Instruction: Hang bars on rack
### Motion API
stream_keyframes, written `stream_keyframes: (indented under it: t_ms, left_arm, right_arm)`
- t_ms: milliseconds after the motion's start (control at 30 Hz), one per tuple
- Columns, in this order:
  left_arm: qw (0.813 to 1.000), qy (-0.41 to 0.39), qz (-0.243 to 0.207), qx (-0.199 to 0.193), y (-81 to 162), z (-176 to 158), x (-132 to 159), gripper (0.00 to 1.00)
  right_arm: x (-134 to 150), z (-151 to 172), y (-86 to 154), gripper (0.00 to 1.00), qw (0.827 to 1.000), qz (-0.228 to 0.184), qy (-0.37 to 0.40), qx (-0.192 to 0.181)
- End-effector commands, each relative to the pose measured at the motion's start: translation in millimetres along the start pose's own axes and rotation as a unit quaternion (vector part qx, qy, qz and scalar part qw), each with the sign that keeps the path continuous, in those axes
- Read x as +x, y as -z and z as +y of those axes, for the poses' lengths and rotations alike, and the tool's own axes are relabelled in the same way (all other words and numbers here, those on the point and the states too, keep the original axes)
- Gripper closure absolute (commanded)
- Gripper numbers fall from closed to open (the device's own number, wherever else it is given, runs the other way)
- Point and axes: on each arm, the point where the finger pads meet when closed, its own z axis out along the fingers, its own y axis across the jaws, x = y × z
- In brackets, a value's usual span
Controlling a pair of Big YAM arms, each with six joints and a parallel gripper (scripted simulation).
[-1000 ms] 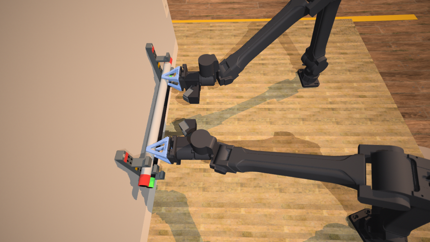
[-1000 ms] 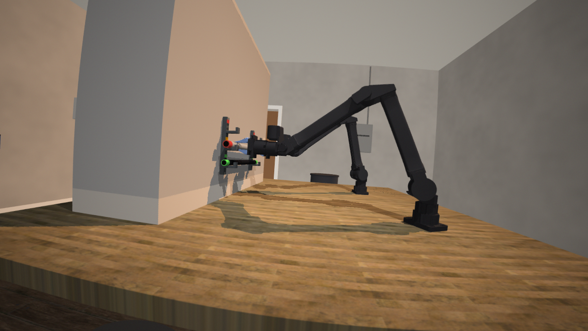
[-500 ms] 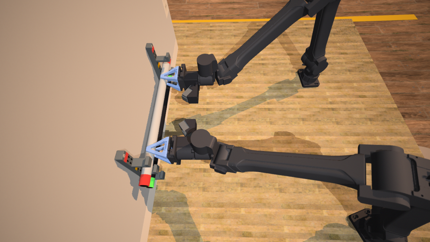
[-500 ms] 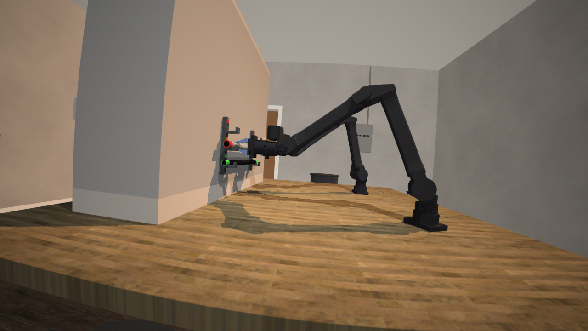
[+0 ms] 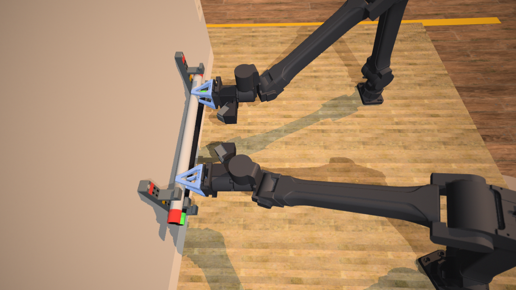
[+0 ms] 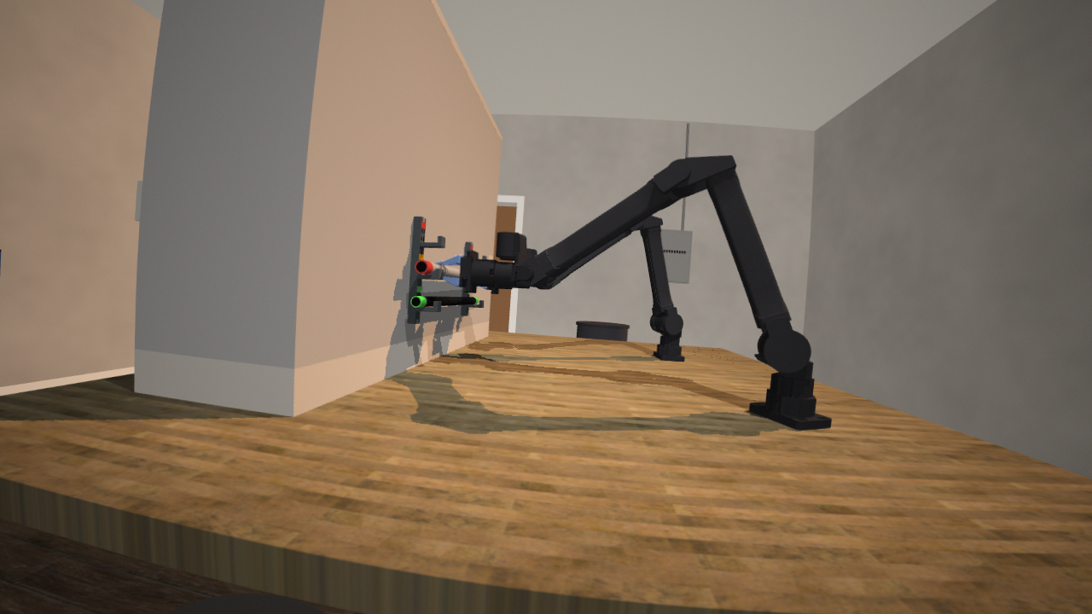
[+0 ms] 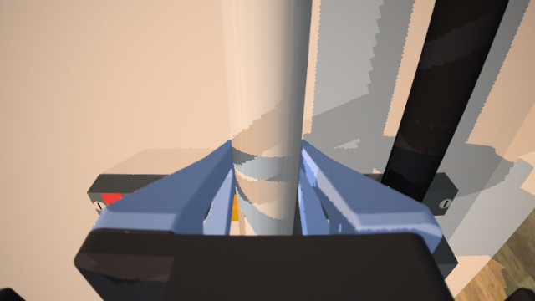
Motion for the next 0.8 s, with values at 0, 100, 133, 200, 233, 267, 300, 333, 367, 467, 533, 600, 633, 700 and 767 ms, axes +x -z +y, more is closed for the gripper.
stream_keyframes:
  t_ms: [0,100,133,200,233,267,300,333,367,467,533,600,633,700,767]
  left_arm:
    - [1.000,0.018,0.002,-0.021,-4,35,-1,1.00]
    - [1.000,0.018,0.002,-0.021,-4,38,-2,1.00]
    - [1.000,0.018,0.002,-0.021,-4,39,-2,1.00]
    - [1.000,0.018,0.002,-0.021,-4,41,-2,1.00]
    - [1.000,0.018,0.002,-0.021,-4,41,-2,1.00]
    - [1.000,0.018,0.002,-0.021,-4,41,-2,1.00]
    - [1.000,0.018,0.002,-0.021,-5,42,-2,1.00]
    - [1.000,0.018,0.002,-0.021,-5,43,-2,1.00]
    - [1.000,0.018,0.002,-0.021,-5,45,-2,1.00]
    - [1.000,0.018,0.002,-0.021,-5,49,-2,1.00]
    - [1.000,0.018,0.002,-0.021,-5,51,-2,1.00]
    - [1.000,0.018,0.002,-0.021,-5,54,-3,1.00]
    - [1.000,0.018,0.002,-0.021,-5,55,-3,1.00]
    - [1.000,0.018,0.002,-0.021,-6,58,-3,1.00]
    - [1.000,0.018,0.002,-0.021,-6,60,-3,1.00]
  right_arm:
    - [12,-35,-20,1.00,1.000,0.013,-0.016,0.024]
    - [12,-37,-19,1.00,1.000,0.013,-0.016,0.024]
    - [12,-38,-19,1.00,1.000,0.013,-0.016,0.024]
    - [12,-40,-19,1.00,1.000,0.013,-0.016,0.024]
    - [12,-40,-19,1.00,1.000,0.013,-0.016,0.024]
    - [12,-40,-19,1.00,1.000,0.013,-0.016,0.024]
    - [13,-42,-19,1.00,1.000,0.013,-0.016,0.024]
    - [13,-43,-19,1.00,1.000,0.013,-0.016,0.024]
    - [13,-44,-18,1.00,1.000,0.013,-0.016,0.024]
    - [13,-48,-18,1.00,1.000,0.013,-0.016,0.024]
    - [13,-51,-17,1.00,1.000,0.013,-0.016,0.024]
    - [13,-53,-17,1.00,1.000,0.013,-0.016,0.024]
    - [13,-55,-16,1.00,1.000,0.013,-0.016,0.024]
    - [14,-57,-16,1.00,1.000,0.013,-0.016,0.024]
    - [14,-60,-15,1.00,1.000,0.013,-0.016,0.024]
